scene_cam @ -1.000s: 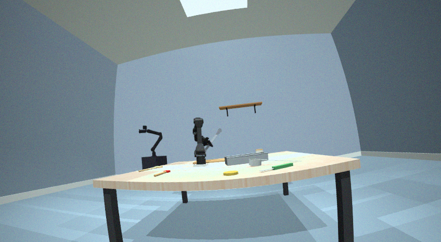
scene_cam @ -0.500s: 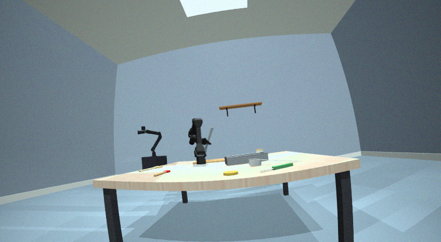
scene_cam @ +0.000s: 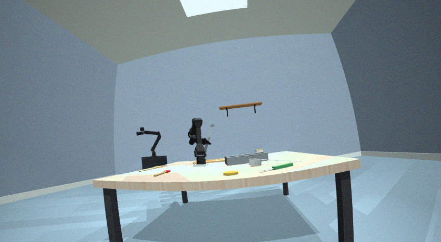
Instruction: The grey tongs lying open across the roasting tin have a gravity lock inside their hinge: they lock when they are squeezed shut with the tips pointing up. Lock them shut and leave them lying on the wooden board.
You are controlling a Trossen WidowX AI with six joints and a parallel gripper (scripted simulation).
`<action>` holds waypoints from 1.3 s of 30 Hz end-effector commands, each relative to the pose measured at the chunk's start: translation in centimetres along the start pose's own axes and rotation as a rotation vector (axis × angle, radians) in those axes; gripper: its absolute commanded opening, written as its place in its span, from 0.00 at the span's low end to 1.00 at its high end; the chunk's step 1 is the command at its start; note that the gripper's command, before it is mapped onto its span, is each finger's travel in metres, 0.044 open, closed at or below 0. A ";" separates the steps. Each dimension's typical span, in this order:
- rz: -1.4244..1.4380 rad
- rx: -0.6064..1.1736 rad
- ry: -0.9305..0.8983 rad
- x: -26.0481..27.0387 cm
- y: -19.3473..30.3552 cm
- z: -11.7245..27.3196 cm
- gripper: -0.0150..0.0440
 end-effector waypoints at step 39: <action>0.065 -0.660 -0.281 0.3 1.8 -4.2 0.00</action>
Point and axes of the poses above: the point midway between the two fingers, 35 mm back from their tips, its own z axis back along the fingers, its own x axis across the jaws, y = z × x, the point moved 4 cm from there along z, back along the fingers, and after that the axes turned 7 degrees about -z, right-handed, at the moved point
